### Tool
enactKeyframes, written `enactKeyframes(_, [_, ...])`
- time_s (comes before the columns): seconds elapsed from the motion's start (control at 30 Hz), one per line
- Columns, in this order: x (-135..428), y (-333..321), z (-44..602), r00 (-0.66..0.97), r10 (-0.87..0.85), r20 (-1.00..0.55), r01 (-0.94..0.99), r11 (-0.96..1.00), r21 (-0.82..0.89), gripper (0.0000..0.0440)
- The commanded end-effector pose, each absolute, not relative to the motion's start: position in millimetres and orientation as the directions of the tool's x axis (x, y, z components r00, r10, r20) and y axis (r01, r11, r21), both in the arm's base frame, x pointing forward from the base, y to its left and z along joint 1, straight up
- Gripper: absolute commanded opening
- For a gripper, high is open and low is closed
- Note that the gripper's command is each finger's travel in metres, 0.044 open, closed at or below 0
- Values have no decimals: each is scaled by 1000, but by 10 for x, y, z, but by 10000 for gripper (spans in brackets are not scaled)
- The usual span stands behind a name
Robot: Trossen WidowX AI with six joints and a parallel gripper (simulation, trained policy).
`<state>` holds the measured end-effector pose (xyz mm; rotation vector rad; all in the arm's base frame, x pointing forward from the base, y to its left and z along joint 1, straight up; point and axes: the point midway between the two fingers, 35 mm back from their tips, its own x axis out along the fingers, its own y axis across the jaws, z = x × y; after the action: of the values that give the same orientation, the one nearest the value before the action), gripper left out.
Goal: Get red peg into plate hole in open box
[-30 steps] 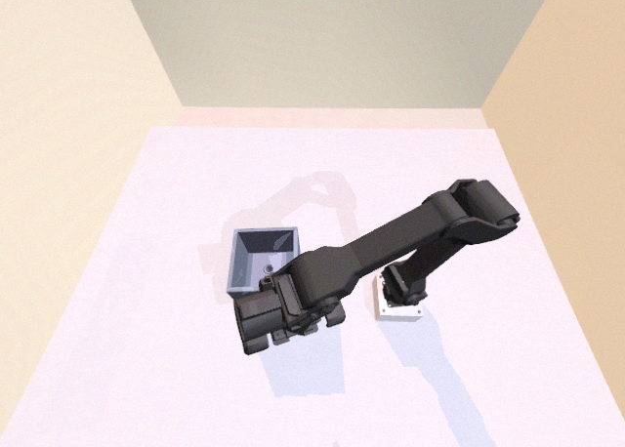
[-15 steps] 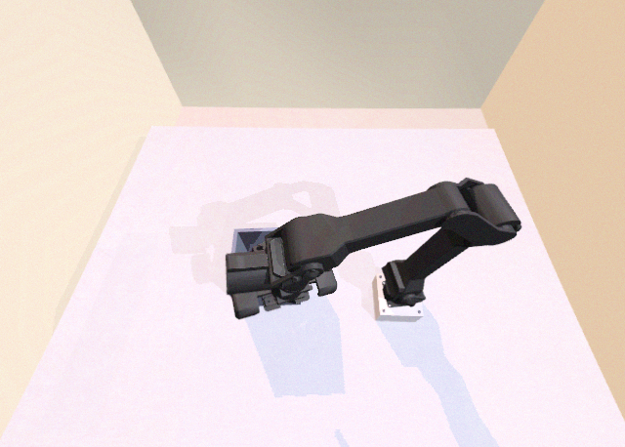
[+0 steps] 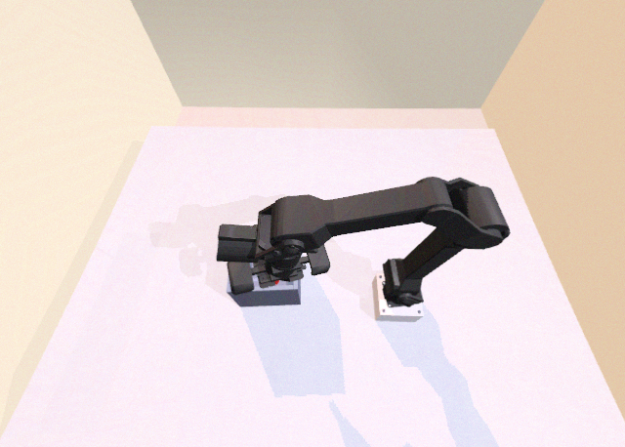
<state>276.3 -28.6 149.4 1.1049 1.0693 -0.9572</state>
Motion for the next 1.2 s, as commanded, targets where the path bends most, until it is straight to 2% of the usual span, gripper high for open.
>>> enactKeyframes(0.0, [2793,-407,1486,212,-76,-974,962,192,194,0])
enactKeyframes(1.17, [3041,-951,815,157,-47,-987,967,209,144,0])
